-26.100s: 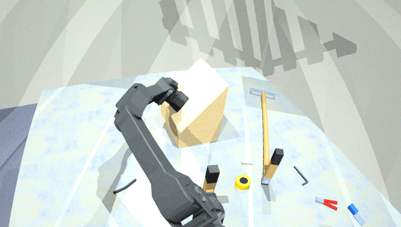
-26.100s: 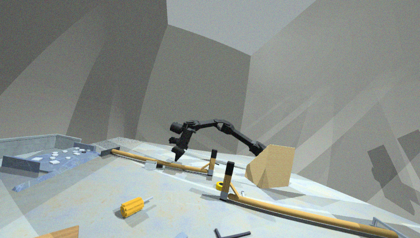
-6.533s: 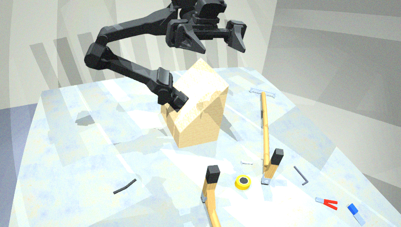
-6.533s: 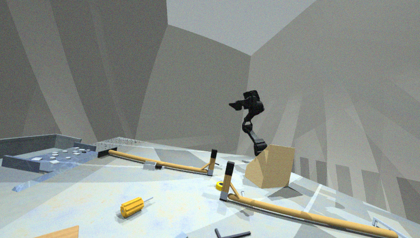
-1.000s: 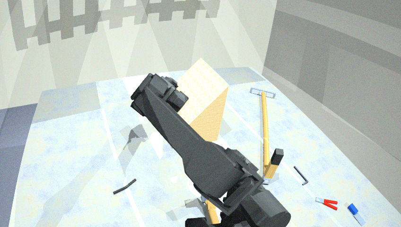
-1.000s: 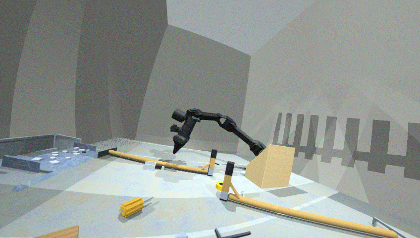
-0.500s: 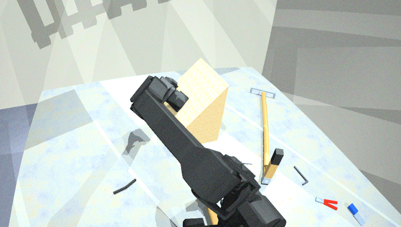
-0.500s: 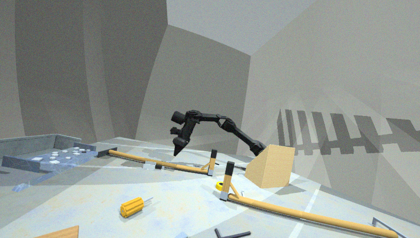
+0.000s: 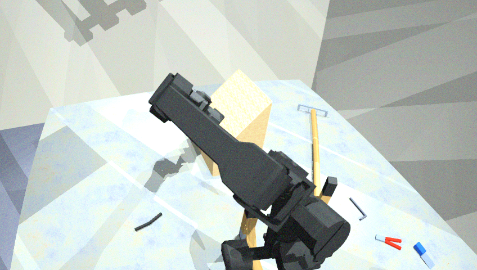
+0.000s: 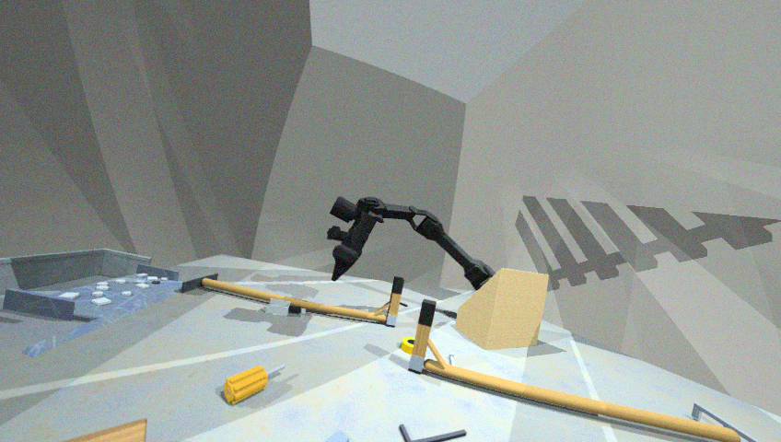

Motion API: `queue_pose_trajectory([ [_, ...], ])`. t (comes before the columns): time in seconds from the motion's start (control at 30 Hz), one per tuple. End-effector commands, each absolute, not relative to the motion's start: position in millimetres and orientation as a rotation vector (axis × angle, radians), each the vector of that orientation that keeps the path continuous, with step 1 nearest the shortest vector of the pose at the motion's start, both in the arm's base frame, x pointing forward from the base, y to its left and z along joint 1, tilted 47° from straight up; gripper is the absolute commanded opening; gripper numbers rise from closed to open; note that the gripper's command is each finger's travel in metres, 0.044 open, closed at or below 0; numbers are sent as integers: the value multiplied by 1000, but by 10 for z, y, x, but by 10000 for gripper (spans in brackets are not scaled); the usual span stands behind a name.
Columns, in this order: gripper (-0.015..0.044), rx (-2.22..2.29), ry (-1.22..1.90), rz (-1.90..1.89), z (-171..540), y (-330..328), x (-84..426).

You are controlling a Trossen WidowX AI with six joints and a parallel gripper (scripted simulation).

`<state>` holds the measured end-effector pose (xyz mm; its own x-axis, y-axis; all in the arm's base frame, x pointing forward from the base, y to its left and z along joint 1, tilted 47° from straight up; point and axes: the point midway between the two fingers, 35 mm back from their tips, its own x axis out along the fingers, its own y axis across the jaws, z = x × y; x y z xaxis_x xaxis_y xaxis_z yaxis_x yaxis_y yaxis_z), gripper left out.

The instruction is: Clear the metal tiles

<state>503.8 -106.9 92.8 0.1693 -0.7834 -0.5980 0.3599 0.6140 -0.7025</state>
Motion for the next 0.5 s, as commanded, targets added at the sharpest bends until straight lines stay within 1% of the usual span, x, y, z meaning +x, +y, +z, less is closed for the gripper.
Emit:
queue_pose_trajectory([
  [0.0,440,-461,1118,-850,948,-980,4978],
  [0.47,440,-489,1076,-826,1026,-696,4771],
])
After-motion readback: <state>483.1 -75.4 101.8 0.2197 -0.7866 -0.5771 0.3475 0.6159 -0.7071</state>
